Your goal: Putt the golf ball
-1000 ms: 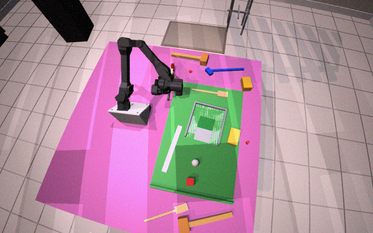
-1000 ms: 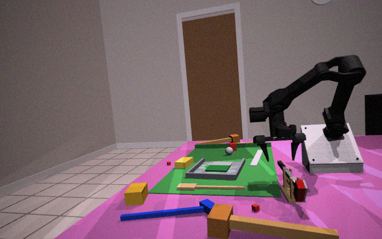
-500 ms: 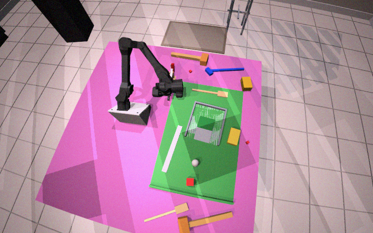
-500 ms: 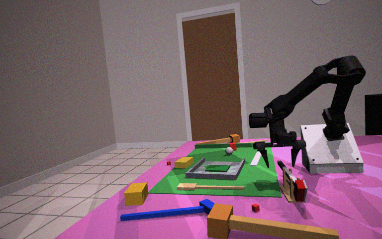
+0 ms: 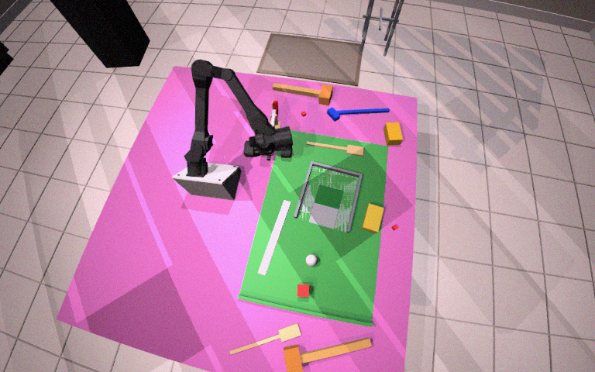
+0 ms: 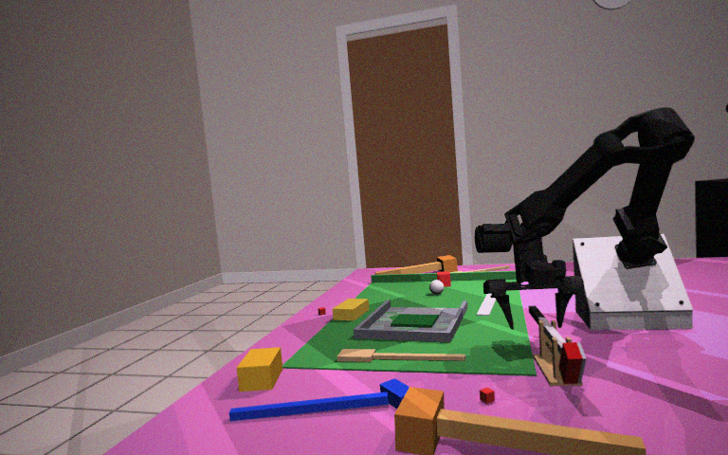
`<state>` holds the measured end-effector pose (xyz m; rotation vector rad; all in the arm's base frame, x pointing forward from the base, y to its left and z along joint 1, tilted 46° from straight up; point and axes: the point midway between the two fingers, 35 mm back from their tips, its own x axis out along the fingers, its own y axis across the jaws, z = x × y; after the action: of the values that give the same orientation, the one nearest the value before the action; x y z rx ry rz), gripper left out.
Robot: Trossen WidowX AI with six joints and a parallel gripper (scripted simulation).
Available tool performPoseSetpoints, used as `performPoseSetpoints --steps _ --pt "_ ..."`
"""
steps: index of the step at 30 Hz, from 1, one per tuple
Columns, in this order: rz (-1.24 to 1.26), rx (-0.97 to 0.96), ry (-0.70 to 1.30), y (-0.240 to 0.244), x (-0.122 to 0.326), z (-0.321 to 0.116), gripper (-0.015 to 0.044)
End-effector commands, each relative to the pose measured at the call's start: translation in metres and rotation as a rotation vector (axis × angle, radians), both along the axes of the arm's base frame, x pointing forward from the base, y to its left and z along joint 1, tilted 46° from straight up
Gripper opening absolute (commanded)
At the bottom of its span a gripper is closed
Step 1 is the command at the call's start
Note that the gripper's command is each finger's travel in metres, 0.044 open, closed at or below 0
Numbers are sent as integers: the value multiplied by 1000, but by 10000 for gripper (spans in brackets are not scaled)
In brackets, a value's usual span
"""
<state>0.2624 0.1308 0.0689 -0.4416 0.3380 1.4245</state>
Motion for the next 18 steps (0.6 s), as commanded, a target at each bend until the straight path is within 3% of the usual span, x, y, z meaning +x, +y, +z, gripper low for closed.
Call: performPoseSetpoints --steps 1,5,18 --pt "-1 -4 19 2 -2 -6 440" --pt "-1 -4 19 2 -2 -6 440" --pt "1 0 5 1 -1 -2 99"
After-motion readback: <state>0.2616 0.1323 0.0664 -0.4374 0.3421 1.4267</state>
